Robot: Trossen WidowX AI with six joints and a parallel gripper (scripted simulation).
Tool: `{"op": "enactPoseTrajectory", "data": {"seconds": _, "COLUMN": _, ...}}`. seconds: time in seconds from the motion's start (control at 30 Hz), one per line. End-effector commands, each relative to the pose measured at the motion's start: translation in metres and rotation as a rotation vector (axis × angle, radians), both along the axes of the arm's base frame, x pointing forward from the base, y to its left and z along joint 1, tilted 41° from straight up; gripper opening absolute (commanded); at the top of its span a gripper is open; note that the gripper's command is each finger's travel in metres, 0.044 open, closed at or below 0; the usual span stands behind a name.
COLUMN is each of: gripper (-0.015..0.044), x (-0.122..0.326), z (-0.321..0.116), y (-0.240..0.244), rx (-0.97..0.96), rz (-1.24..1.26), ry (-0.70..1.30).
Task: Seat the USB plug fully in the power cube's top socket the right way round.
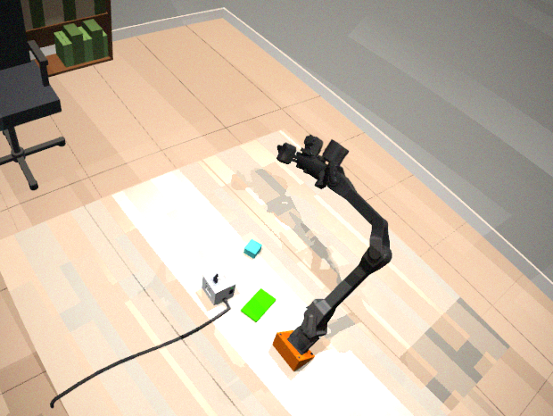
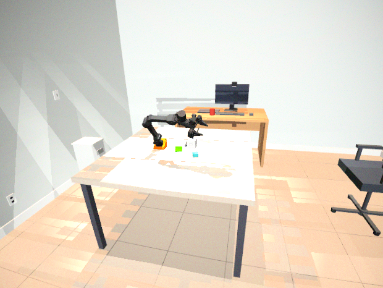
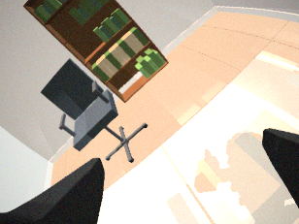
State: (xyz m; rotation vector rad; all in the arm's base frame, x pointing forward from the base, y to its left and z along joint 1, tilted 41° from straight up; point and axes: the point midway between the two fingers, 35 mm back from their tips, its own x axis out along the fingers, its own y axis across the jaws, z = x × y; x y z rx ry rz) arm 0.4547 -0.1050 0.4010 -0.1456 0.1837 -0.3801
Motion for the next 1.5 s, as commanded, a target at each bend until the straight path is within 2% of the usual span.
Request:
{"op": "enactPoseTrajectory", "data": {"seconds": 0.0, "gripper": 0.0440, "x": 0.019, "z": -0.066, "y": 0.035, "rx": -0.034, "rz": 0.072, "ry": 0.244}}
{"op": "enactPoseTrajectory", "data": {"seconds": 0.2, "gripper": 0.0440, "x": 0.023, "z": -0.158, "y": 0.087, "rx": -0.148, "rz": 0.196, "ry": 0.617}}
{"op": "enactPoseTrajectory", "data": {"seconds": 0.37, "gripper": 0.0440, "x": 0.003, "z": -0.231, "y": 0.133, "rx": -0.305, "rz": 0.336, "ry": 0.958}}
{"op": "enactPoseTrajectory", "data": {"seconds": 0.6, "gripper": 0.0440, "x": -0.062, "z": -0.318, "y": 0.190, "rx": -0.644, "rz": 0.591, "ry": 1.488}}
{"op": "enactPoseTrajectory", "data": {"seconds": 0.8, "gripper": 0.0440, "x": -0.130, "z": -0.358, "y": 0.220, "rx": -1.011, "rz": 0.816, "ry": 1.927}}
{"op": "enactPoseTrajectory", "data": {"seconds": 1.47, "gripper": 0.0440, "x": -0.136, "z": -0.364, "y": 0.221, "rx": -1.032, "rz": 0.827, "ry": 1.950}}
